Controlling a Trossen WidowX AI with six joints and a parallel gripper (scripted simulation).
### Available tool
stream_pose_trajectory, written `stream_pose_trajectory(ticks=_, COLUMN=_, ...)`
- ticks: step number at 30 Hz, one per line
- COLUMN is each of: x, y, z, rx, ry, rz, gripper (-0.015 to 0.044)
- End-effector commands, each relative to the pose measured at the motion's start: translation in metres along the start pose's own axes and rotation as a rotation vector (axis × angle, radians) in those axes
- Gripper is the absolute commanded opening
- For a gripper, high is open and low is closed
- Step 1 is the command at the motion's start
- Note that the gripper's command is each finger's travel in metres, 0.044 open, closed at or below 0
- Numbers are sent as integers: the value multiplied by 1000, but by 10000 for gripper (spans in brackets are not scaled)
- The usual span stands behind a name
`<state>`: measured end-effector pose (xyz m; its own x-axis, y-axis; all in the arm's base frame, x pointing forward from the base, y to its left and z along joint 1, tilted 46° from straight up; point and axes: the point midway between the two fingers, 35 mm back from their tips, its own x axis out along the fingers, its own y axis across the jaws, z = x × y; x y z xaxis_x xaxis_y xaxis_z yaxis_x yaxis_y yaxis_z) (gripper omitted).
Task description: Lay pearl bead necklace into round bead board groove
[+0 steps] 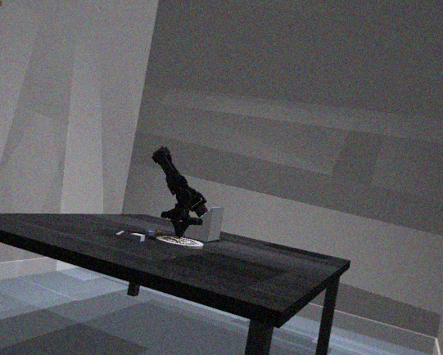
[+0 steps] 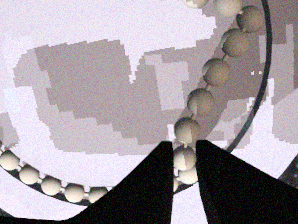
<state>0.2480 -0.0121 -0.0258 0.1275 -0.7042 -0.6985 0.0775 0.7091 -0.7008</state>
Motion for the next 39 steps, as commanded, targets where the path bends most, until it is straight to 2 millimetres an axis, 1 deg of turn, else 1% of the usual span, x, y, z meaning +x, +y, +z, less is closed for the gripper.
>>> stream_pose_trajectory(ticks=1, x=0, y=0, z=0, rx=0, ry=0, rz=0, gripper=0)
stream_pose_trajectory(ticks=10, x=0, y=0, z=0, rx=0, ry=0, rz=0, gripper=0)
stream_pose_trajectory(ticks=16, x=-6, y=-1, z=-2, rx=-7, ry=3, rz=-7, gripper=0)
stream_pose_trajectory(ticks=22, x=-6, y=-11, z=-4, rx=-7, ry=3, rz=-7, gripper=0)
stream_pose_trajectory(ticks=30, x=-6, y=-11, z=-4, rx=-7, ry=3, rz=-7, gripper=0)
stream_pose_trajectory(ticks=39, x=2, y=-11, z=-4, rx=-7, ry=3, rz=-8, gripper=0)
